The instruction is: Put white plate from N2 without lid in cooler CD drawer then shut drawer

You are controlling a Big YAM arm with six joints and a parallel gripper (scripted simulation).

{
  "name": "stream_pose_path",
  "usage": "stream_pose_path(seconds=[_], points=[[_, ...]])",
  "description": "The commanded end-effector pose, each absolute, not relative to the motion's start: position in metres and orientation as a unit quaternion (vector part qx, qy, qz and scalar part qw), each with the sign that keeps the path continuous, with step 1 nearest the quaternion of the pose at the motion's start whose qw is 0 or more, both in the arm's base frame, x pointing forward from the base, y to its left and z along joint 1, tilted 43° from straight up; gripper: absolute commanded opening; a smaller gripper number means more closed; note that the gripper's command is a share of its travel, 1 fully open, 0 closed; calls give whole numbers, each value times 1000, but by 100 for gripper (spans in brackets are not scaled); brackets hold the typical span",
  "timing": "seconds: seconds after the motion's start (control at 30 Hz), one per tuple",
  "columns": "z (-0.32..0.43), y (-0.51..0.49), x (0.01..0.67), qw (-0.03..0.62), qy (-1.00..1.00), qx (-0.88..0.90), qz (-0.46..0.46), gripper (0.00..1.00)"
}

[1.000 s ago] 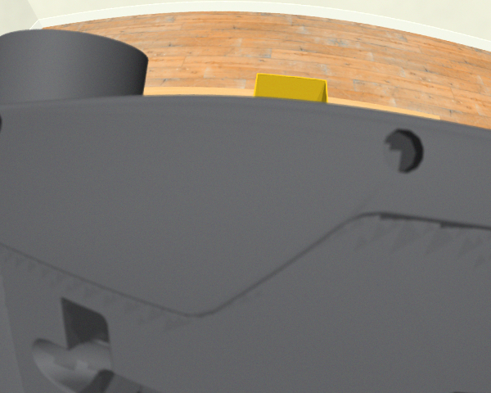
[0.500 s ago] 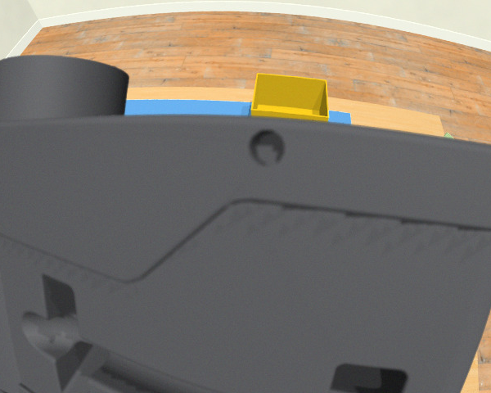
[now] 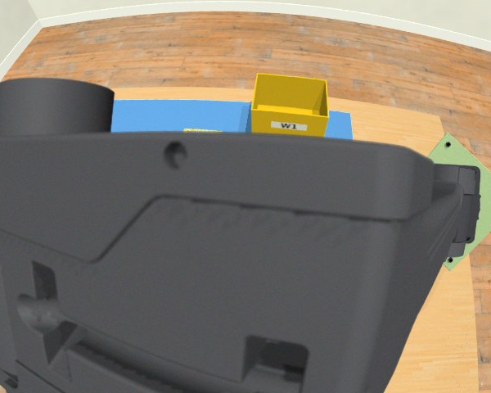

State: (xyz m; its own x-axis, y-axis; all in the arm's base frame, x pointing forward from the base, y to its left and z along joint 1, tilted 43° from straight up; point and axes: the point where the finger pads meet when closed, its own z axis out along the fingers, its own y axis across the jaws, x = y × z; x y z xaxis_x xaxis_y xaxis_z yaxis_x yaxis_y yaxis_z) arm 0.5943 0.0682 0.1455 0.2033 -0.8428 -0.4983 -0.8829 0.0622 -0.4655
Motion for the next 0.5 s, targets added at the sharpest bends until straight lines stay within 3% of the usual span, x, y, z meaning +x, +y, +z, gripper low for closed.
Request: stream_pose_path(seconds=[0.0,0.47], points=[[164,67,605,380,630,-678,13,0],[150,83,618,380,626,-681,15,0]])
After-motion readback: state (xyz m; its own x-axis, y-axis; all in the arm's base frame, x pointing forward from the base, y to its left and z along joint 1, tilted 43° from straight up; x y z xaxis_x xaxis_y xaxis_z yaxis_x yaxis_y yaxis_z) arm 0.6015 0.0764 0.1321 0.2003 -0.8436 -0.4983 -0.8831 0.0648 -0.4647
